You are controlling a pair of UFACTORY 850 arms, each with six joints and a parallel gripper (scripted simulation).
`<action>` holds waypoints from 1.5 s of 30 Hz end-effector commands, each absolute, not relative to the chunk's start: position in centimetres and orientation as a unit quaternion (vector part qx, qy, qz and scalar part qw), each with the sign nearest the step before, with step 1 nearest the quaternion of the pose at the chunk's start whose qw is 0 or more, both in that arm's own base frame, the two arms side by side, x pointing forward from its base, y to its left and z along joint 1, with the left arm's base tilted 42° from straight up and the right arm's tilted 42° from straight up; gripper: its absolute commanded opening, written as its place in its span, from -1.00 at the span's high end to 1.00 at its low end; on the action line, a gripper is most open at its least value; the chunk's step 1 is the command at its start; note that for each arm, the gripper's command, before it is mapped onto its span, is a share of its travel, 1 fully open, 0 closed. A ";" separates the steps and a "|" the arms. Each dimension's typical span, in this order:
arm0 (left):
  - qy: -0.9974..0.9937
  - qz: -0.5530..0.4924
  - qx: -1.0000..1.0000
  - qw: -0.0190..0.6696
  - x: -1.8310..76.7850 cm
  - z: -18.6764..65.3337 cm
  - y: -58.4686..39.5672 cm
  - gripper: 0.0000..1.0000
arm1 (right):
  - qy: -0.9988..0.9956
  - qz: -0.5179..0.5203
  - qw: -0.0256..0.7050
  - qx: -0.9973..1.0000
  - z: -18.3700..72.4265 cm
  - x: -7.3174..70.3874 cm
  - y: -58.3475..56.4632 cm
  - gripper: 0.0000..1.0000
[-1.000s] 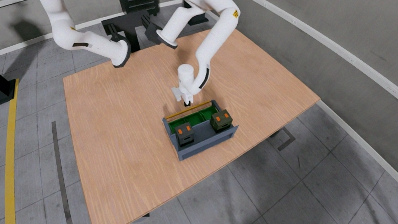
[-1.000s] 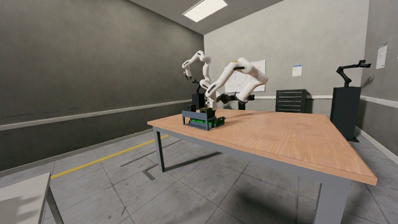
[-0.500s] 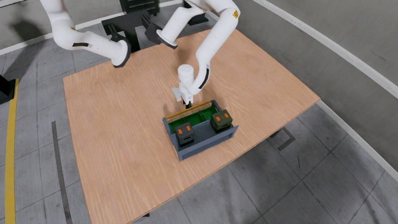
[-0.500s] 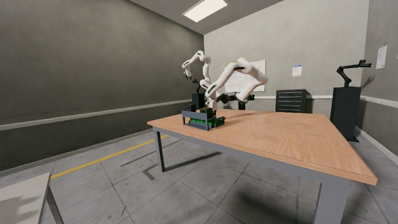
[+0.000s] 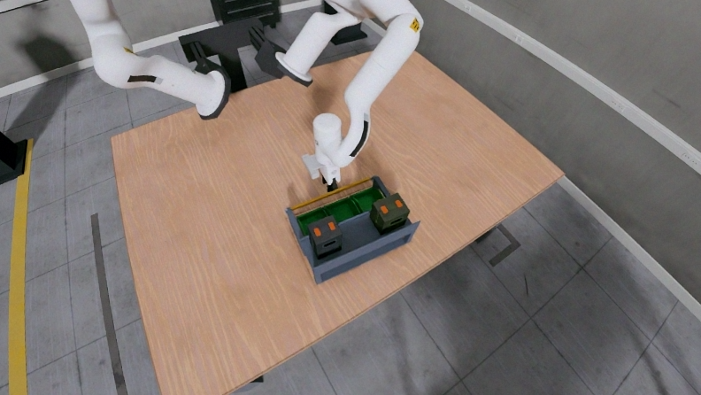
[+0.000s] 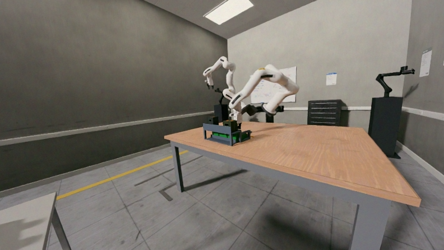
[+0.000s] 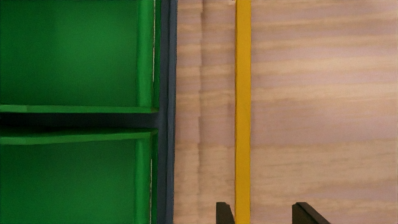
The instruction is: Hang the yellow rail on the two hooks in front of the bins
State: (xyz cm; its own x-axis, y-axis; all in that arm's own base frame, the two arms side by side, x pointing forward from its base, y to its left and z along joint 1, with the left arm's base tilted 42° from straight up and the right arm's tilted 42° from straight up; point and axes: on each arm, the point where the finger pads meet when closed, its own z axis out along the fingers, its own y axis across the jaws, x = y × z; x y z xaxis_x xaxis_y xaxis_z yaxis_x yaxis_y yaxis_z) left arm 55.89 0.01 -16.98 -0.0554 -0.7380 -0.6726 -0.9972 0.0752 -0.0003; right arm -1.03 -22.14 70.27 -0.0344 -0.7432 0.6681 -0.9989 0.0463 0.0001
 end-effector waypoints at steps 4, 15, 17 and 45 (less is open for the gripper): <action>0.684 0.244 -0.634 0.265 56.0 -16.9 -0.1 0.22 | -0.675 0.248 0.259 0.645 70.4 -1.0 -22.1 -1.00; 0.684 0.244 -0.634 0.265 56.0 -17.0 0.0 0.22 | -0.675 0.248 0.259 0.645 70.4 -1.0 -22.1 -1.00; 0.684 0.244 -0.634 0.265 56.0 -17.1 0.1 0.22 | -0.675 0.248 0.259 0.645 70.4 -1.0 -22.1 -1.00; 0.684 0.244 -0.634 0.265 56.1 -19.0 1.8 0.22 | -0.675 0.248 0.259 0.645 70.4 -1.0 -22.1 -1.00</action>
